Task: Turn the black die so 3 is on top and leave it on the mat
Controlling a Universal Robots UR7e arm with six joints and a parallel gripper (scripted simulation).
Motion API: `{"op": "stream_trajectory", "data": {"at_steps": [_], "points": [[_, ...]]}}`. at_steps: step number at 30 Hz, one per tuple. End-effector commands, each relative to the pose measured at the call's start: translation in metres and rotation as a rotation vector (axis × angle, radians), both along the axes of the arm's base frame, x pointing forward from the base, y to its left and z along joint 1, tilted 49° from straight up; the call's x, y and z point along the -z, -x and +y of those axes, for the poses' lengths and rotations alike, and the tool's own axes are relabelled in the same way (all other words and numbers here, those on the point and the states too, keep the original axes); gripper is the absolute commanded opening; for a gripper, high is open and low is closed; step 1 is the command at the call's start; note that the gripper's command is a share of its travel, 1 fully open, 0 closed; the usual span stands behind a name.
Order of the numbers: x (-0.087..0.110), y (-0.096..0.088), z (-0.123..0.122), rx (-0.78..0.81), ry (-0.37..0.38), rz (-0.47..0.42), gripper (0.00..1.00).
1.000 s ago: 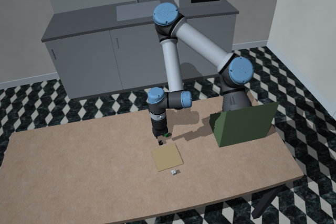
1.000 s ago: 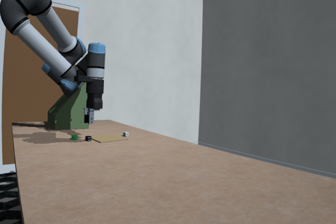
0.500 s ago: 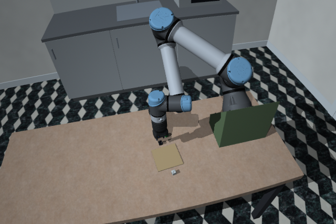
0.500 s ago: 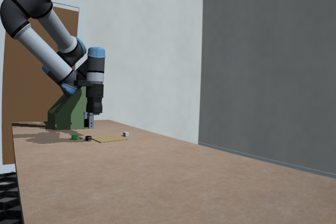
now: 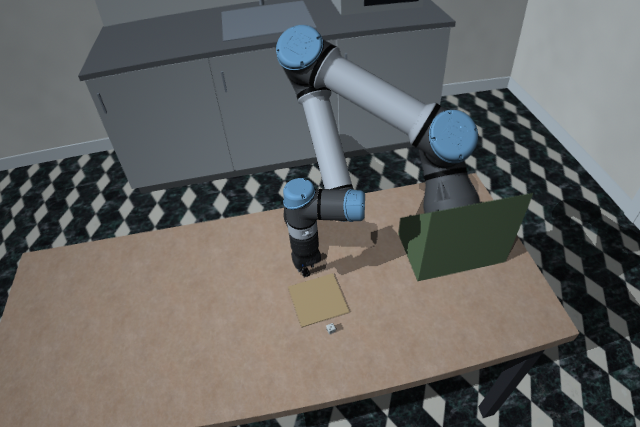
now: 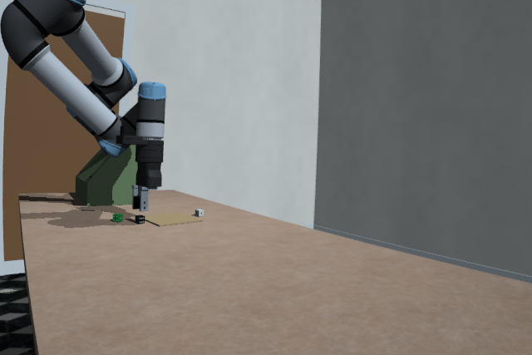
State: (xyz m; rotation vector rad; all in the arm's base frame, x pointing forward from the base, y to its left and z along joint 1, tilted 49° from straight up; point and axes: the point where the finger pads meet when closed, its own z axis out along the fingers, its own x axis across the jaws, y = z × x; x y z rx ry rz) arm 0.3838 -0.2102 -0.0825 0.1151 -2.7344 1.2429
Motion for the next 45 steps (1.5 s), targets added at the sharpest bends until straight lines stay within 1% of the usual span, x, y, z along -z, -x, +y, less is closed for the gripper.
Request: {"op": "stream_trajectory", "data": {"at_steps": [1,10,45], "points": [[0.0026,0.0000,-0.0033,-0.001,0.000,-0.001,0.70],[0.0051,0.0004,-0.0064,-0.001,0.000,-0.001,0.70],[0.0052,0.0005,-0.0065,-0.001,0.000,-0.001,0.70]]}}
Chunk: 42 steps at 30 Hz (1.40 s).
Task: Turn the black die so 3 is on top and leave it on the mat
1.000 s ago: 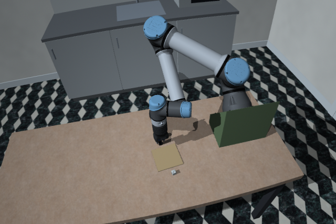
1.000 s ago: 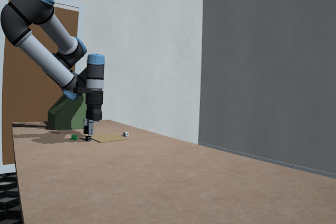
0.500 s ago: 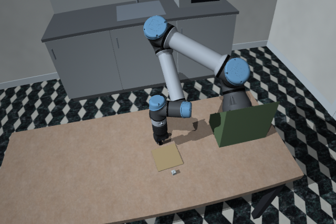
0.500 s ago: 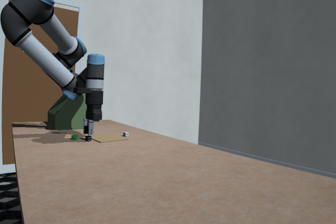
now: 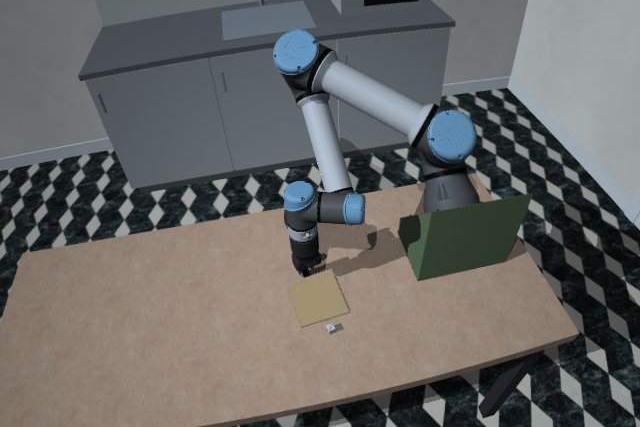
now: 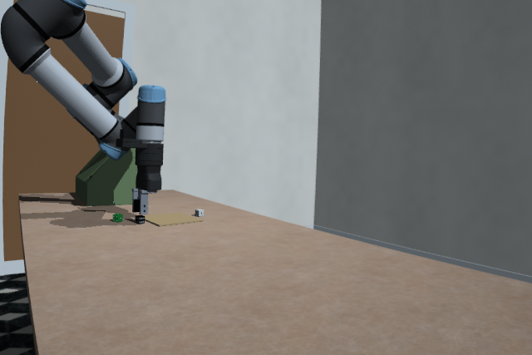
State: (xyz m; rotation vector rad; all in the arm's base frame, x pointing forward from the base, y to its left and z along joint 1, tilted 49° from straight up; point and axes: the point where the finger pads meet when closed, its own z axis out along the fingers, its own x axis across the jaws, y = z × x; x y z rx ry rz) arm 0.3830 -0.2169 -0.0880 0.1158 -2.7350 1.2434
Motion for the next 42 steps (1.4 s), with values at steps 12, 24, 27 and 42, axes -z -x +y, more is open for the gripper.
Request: {"op": "stream_trajectory", "data": {"at_steps": [12,24,27,42], "points": [[0.001,0.000,-0.001,-0.001,0.000,-0.001,0.70],[0.010,0.001,-0.012,-0.001,0.000,-0.001,0.70],[0.013,0.002,-0.015,-0.001,0.000,-0.001,0.70],[0.017,0.002,-0.019,-0.001,0.000,-0.001,0.70]]}}
